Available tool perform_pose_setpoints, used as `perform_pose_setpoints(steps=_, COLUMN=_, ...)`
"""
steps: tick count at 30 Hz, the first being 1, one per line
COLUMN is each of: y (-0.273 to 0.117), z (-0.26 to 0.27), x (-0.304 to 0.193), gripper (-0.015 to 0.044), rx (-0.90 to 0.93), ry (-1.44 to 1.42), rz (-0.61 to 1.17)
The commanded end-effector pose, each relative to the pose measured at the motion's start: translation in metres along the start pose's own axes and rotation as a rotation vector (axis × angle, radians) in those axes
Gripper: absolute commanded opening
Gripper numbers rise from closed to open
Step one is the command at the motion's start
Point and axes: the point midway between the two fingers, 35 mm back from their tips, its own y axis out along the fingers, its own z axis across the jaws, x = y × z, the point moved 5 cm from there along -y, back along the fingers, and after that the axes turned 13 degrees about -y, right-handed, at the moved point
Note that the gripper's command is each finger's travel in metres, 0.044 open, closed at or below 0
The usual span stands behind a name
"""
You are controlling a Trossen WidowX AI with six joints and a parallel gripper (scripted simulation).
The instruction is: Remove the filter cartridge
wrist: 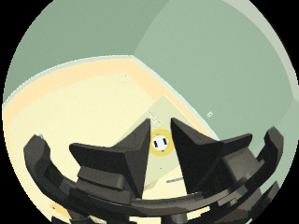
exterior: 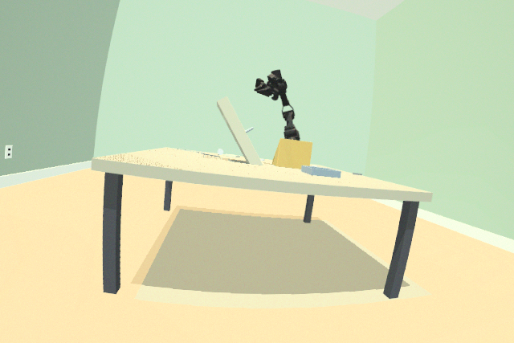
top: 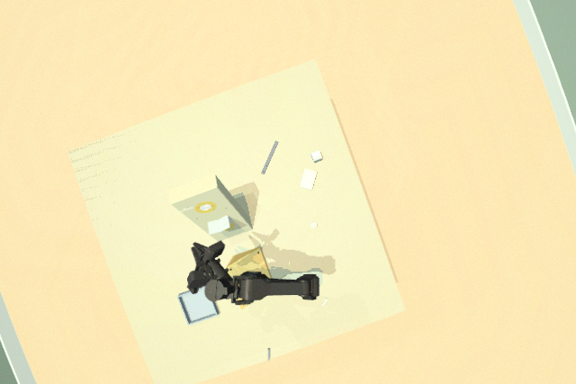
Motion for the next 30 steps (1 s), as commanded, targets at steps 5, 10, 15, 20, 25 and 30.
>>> perform_pose_setpoints(steps=5, y=0.071, z=0.028, x=-0.064, gripper=0.0101, rx=-0.014, ry=-0.314, rz=0.495)
perform_pose_setpoints(steps=10, y=0.072, z=0.029, x=-0.066, gripper=0.0101, rx=-0.012, ry=-0.323, rz=0.507)
perform_pose_setpoints(steps=15, y=0.073, z=0.029, x=-0.066, gripper=0.0101, rx=-0.012, ry=-0.323, rz=0.507)
perform_pose_setpoints(steps=20, y=0.08, z=0.029, x=-0.069, gripper=0.0101, rx=-0.009, ry=-0.321, rz=0.507)
perform_pose_setpoints(steps=25, y=0.085, z=0.028, x=-0.071, gripper=0.0101, rx=-0.007, ry=-0.32, rz=0.506)
perform_pose_setpoints(steps=30, y=0.092, z=0.027, x=-0.074, gripper=0.0101, rx=-0.006, ry=-0.319, rz=0.506)
